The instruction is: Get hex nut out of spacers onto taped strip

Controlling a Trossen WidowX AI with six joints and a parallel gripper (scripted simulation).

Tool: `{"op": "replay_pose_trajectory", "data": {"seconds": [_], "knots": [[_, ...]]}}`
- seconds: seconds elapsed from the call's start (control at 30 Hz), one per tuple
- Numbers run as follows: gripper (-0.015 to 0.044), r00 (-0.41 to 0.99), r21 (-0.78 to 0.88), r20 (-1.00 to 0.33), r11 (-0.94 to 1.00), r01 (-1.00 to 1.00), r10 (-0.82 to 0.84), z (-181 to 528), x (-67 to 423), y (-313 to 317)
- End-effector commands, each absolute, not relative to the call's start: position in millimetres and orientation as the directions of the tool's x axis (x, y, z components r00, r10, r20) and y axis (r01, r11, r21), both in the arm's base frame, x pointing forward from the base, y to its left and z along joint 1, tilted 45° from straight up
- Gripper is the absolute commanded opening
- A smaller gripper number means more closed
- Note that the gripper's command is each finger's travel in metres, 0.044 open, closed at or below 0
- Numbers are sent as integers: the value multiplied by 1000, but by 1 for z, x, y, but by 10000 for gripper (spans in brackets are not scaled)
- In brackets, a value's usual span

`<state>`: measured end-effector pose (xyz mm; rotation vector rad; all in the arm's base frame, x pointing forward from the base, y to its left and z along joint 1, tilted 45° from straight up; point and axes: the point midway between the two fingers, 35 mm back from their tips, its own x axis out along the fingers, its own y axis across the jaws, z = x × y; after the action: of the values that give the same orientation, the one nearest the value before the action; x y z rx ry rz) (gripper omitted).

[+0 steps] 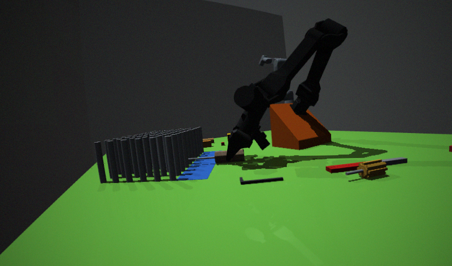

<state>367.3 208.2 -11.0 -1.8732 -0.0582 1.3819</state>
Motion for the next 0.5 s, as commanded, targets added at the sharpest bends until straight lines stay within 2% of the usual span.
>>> {"op": "replay_pose_trajectory", "data": {"seconds": [0.0, 0.47], "knots": [[0, 407, -606, -790, -686, -402, 460, -11, 364, 208], [0, 406, -606, -790, -686, -402, 460, -7, 354, 210]]}}
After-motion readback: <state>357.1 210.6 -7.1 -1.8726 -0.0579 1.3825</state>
